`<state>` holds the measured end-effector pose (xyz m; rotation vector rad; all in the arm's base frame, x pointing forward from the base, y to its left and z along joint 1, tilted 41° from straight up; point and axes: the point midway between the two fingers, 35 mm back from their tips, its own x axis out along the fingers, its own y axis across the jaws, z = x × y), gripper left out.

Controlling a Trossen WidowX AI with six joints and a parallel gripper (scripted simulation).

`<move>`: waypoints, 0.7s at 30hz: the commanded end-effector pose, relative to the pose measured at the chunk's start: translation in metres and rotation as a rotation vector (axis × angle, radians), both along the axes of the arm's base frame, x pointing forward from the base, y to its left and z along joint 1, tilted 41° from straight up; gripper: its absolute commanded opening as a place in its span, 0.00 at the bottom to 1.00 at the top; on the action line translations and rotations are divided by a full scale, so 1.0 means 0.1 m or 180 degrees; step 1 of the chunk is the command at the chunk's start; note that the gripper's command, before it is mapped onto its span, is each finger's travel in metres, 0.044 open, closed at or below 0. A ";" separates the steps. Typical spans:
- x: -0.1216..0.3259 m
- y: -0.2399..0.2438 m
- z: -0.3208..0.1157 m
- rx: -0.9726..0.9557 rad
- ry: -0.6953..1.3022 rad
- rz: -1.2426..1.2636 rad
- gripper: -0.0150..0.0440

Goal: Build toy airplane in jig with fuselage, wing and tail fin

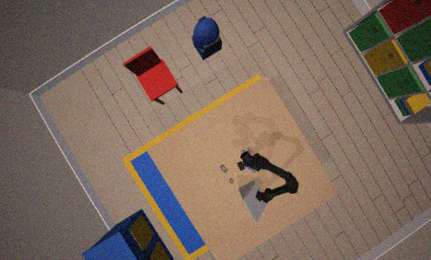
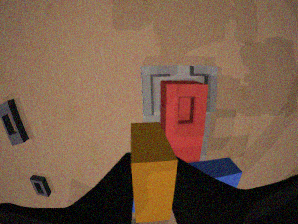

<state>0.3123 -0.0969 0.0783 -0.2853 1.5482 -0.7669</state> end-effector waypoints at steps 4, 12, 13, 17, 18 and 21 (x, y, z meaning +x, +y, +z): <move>0.00 -0.22 0.14 -0.0070 -0.0004 0.0022 0.25; -0.03 -0.40 0.23 -0.0121 0.0030 0.0028 0.25; -0.03 -0.40 0.23 -0.0121 0.0030 0.0028 0.30; -0.03 -0.40 0.23 -0.0121 0.0030 0.0028 0.37; -0.03 -0.40 0.23 -0.0121 0.0030 0.0028 0.37; -0.03 -0.40 0.23 -0.0121 0.0030 0.0028 0.37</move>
